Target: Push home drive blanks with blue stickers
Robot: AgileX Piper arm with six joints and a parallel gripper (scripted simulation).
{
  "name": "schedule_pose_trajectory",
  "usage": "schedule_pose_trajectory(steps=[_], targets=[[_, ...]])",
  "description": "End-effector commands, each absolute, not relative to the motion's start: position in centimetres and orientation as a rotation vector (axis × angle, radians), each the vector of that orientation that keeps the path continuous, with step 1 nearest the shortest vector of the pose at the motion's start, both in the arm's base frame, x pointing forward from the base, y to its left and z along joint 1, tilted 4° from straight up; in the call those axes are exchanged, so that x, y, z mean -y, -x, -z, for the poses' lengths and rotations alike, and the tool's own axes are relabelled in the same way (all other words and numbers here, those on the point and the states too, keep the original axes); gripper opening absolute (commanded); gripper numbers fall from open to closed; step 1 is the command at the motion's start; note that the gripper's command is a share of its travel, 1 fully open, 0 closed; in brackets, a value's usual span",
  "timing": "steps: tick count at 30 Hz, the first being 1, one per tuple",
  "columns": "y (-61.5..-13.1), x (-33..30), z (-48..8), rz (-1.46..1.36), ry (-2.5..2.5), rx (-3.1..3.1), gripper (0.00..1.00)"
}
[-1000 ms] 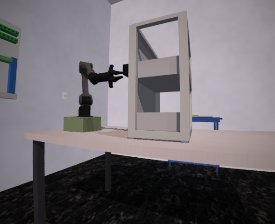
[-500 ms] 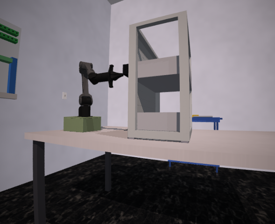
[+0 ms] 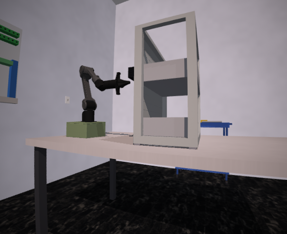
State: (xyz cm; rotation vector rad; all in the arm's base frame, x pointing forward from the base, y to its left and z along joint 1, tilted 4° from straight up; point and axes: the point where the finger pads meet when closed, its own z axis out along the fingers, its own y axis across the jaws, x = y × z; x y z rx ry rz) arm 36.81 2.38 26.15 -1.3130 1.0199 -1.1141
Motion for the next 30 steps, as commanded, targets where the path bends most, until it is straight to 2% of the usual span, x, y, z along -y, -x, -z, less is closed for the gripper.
schedule_pose_trajectory(steps=[1,17,26,30], targets=[[-36.2,-3.3,-26.0,1.121,1.310,-1.020,0.00],[-35.1,-5.3,-25.6,1.121,1.310,-1.020,0.00],[-41.0,-6.5,-25.8,1.121,1.310,-1.020,0.00],[-41.5,-6.6,-25.8,1.121,1.310,-1.020,0.00]])
